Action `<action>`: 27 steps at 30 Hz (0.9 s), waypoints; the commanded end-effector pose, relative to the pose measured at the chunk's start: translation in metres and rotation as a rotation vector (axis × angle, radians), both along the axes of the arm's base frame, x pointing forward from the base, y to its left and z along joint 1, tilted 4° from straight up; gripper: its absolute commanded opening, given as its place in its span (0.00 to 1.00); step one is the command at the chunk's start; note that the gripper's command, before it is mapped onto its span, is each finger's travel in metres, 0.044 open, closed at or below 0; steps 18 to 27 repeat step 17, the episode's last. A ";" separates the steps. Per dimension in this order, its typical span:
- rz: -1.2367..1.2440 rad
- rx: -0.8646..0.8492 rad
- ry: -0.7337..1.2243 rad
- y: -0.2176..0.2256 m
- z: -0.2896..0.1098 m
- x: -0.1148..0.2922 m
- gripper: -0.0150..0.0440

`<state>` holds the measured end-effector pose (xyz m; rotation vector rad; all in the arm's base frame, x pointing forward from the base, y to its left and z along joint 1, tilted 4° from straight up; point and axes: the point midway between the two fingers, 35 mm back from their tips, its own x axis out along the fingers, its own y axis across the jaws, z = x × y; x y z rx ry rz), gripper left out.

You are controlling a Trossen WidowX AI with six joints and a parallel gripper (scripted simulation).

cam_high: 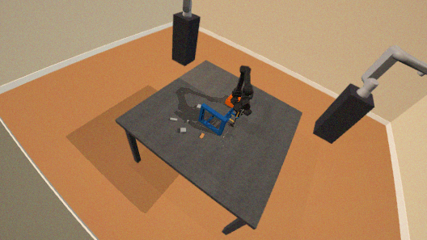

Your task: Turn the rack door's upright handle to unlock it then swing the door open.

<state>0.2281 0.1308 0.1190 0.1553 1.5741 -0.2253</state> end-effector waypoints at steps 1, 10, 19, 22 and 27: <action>-0.005 0.002 -0.002 0.001 0.006 0.001 0.73; -0.005 0.002 -0.002 0.002 0.017 0.002 0.73; -0.005 0.002 -0.002 0.002 0.026 0.002 0.73; -0.005 0.002 -0.002 0.002 0.026 0.002 0.73; -0.005 0.002 -0.002 0.002 0.026 0.002 0.73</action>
